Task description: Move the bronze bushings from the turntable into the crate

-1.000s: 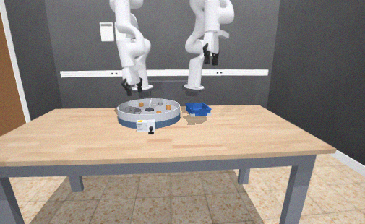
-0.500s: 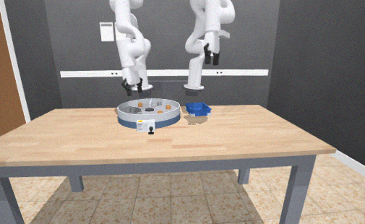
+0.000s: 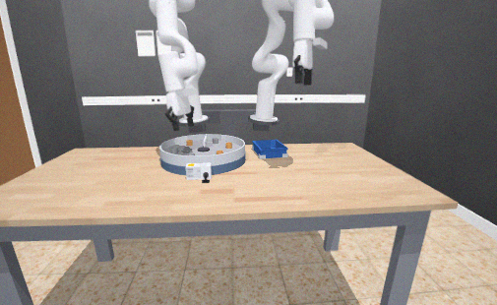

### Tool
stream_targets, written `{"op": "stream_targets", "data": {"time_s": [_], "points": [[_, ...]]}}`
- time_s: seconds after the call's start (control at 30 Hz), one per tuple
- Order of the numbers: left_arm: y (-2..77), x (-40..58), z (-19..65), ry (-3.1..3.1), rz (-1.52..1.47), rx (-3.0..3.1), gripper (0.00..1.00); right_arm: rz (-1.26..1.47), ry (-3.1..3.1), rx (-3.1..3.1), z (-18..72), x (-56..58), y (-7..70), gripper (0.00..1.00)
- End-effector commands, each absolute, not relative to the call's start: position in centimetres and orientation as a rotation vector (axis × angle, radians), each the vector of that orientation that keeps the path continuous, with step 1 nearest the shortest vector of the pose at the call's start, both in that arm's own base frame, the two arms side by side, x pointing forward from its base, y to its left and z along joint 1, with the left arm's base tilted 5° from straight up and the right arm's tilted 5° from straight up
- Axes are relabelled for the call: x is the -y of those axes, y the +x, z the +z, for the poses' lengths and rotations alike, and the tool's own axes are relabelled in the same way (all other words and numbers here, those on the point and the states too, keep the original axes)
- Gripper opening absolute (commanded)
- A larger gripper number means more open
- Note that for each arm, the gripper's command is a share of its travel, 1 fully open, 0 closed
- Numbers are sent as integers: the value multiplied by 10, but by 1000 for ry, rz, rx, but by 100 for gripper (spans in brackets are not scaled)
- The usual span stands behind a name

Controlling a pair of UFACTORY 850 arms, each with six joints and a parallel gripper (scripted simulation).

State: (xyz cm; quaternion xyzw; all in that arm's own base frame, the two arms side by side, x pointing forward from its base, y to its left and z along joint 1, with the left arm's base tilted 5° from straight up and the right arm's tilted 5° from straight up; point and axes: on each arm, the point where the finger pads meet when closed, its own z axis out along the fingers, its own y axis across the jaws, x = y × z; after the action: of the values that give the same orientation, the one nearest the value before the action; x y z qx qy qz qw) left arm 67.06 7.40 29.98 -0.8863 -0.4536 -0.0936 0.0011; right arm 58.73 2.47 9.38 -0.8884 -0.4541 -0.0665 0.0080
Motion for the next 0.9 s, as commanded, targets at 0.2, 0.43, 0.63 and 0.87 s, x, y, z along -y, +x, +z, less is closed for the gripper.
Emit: {"op": "stream_targets", "data": {"time_s": [0.2,0.43,0.63,0.87], "points": [[622,-181,335,-2706,-275,1522,100,-211,-2777,1420,95,-25,588,100],[578,-246,356,-2653,-256,1589,100,-211,-2777,1420,95,-25,588,100],[512,-314,381,-2581,-228,1680,100,-211,-2777,1420,95,-25,588,100],[431,-374,406,-2517,-202,1761,100,-211,-2777,1420,95,-25,588,100]]}}
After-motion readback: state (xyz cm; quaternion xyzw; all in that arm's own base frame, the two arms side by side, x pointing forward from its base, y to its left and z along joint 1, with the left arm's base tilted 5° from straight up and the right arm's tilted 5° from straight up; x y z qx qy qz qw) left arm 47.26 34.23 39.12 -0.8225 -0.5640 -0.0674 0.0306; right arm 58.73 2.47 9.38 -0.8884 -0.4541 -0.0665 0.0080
